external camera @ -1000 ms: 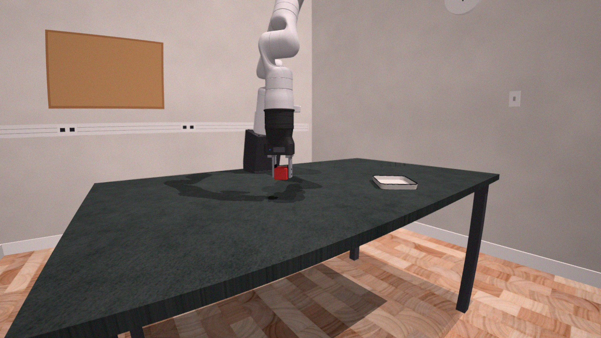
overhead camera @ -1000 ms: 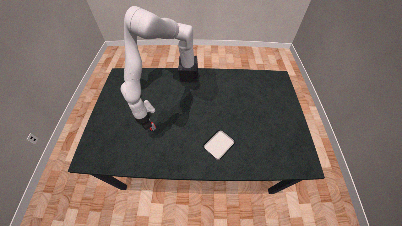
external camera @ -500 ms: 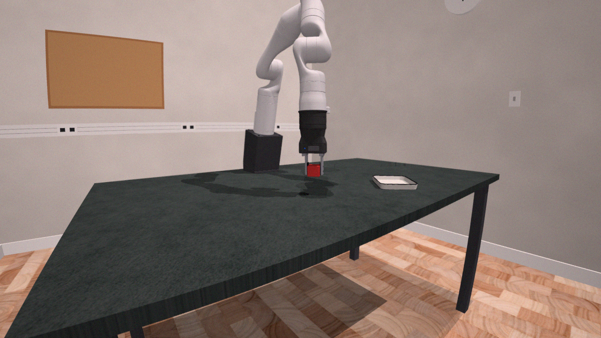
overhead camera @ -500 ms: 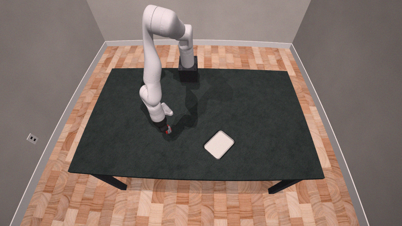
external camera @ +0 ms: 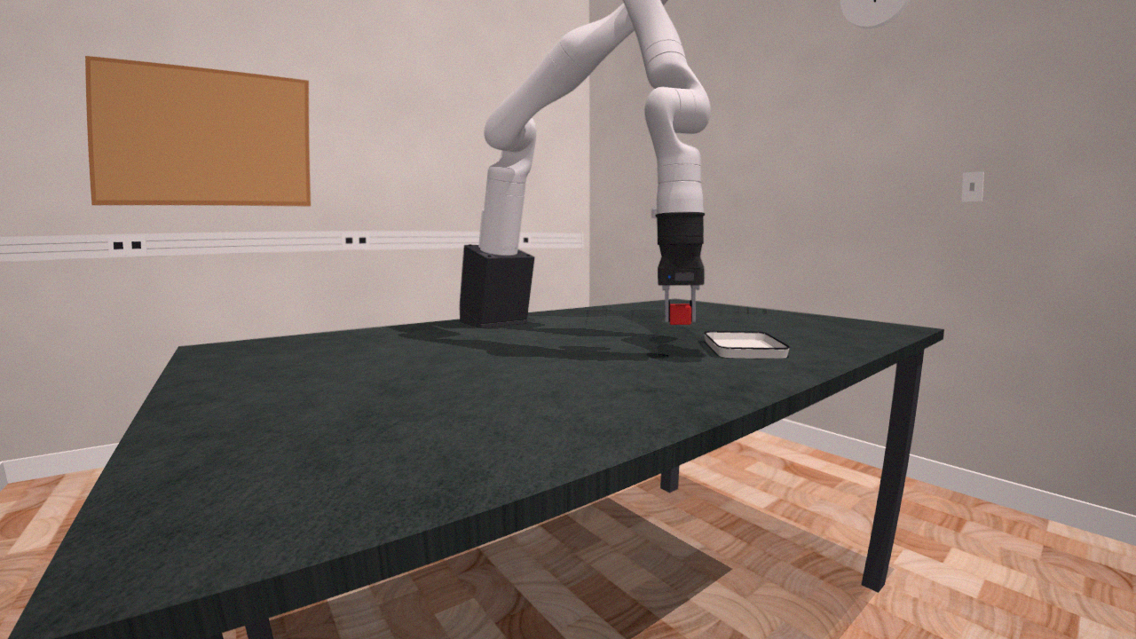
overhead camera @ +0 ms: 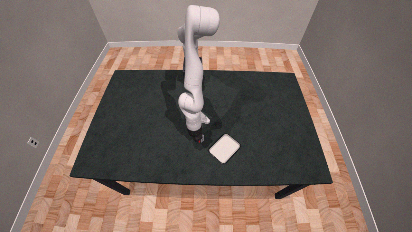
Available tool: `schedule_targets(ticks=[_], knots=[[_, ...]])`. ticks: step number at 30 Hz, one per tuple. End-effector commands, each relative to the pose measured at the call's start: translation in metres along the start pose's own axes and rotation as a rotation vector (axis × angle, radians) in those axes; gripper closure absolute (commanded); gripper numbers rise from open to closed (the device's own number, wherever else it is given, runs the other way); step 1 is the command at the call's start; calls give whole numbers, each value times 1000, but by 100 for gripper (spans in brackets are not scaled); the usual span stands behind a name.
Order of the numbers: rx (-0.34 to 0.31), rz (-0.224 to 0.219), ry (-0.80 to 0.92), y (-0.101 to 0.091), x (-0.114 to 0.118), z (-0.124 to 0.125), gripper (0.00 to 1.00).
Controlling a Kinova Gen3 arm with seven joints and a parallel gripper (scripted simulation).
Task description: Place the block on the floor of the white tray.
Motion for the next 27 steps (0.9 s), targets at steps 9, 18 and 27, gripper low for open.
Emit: schedule_targets(ticks=[9,18,27], knots=[[-11,28,1,5,89,88,100],[-12,28,1,5,109,110,100],[-12,28,1,5,109,110,100]])
Point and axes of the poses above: the point where the finger pads meet when closed, its own y axis out along the fingers, its own x axis across the jaws, z = x × y, the point moved 3 cm from there along -y, back along the fingers, and after that the axes turned 11 degrees about y, right-handed, at the moved point
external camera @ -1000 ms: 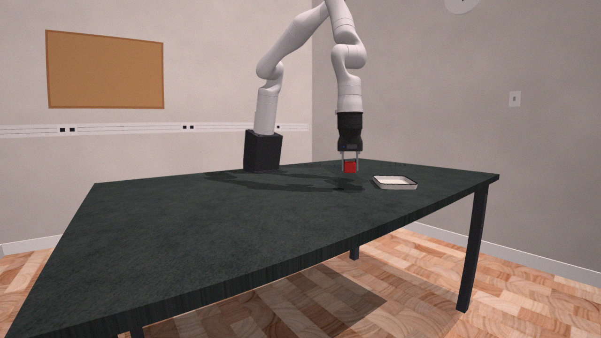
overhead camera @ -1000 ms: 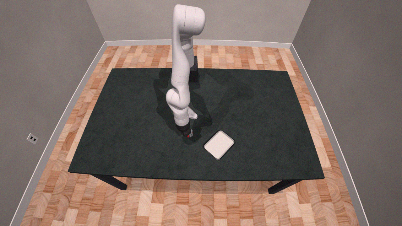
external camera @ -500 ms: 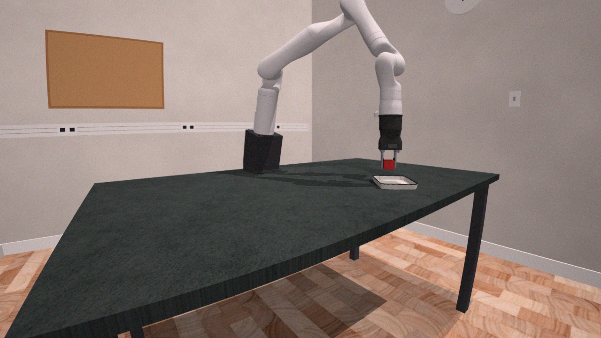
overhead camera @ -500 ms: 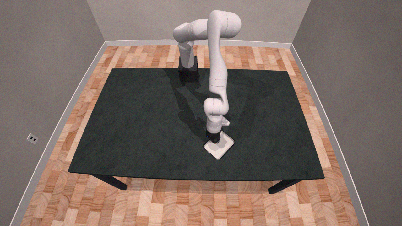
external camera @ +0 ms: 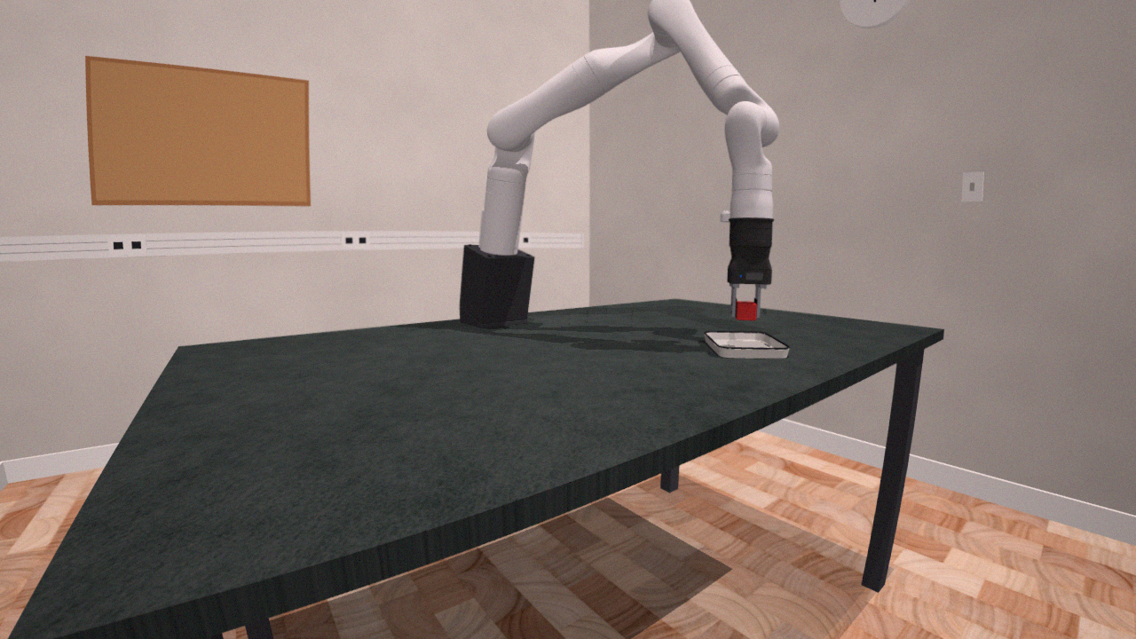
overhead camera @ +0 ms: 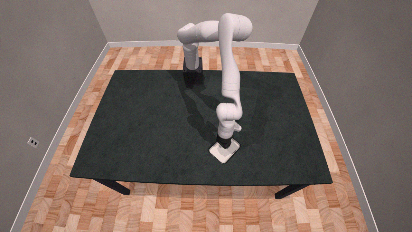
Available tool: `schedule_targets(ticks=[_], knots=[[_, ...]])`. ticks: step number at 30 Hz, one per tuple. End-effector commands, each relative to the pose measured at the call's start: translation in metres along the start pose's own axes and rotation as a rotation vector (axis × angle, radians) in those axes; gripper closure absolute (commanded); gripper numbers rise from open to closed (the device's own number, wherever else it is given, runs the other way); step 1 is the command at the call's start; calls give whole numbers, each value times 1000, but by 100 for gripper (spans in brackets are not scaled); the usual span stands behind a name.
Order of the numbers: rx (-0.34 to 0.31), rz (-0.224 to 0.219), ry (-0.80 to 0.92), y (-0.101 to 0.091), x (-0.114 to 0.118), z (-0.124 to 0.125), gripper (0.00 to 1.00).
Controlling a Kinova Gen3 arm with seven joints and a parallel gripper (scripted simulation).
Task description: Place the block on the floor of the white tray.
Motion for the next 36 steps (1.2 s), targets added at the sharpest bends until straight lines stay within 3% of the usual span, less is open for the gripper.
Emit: schedule_targets(ticks=[1,14,28,36], knots=[[0,-2,0,-1,1,0,100],[0,-2,0,8,1,0,100],[0,-2,0,42,1,0,100],[0,-2,0,49,2,0,100]])
Point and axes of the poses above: the point where the finger pads meet when closed, its own y axis out along the fingers, its own x axis across the jaws, z = x × y, the point moved 3 cm from there along -y, back along the fingers, and after that the axes turned 11 degrees about y, right-handed, at the moved point
